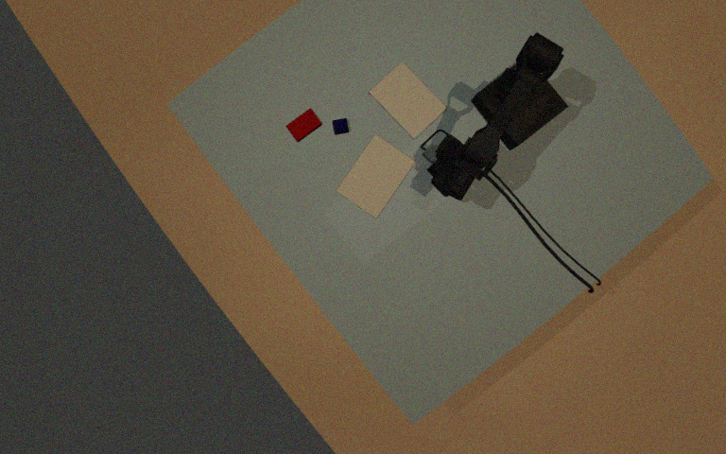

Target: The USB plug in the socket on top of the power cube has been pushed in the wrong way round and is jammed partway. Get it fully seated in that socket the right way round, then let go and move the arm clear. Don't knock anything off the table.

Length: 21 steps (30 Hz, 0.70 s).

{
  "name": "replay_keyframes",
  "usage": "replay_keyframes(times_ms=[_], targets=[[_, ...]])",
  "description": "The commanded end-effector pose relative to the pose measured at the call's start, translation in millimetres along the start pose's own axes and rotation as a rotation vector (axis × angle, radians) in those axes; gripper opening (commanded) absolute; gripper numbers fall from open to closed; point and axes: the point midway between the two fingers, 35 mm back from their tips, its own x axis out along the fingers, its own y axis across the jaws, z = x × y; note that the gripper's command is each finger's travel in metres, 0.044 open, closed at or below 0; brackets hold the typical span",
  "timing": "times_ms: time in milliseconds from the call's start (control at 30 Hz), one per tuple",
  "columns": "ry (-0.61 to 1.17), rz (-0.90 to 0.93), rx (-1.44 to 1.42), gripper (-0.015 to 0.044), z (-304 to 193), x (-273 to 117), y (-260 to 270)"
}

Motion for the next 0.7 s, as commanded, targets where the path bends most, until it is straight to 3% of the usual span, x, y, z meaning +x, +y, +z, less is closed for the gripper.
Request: replay_keyframes(times_ms=[0,667], targets=[[0.0,0.001,0.006,0.0,0.0,0.8,0.3],[0.0,0.001,0.006,0.0,0.0,3.2,0.3]])
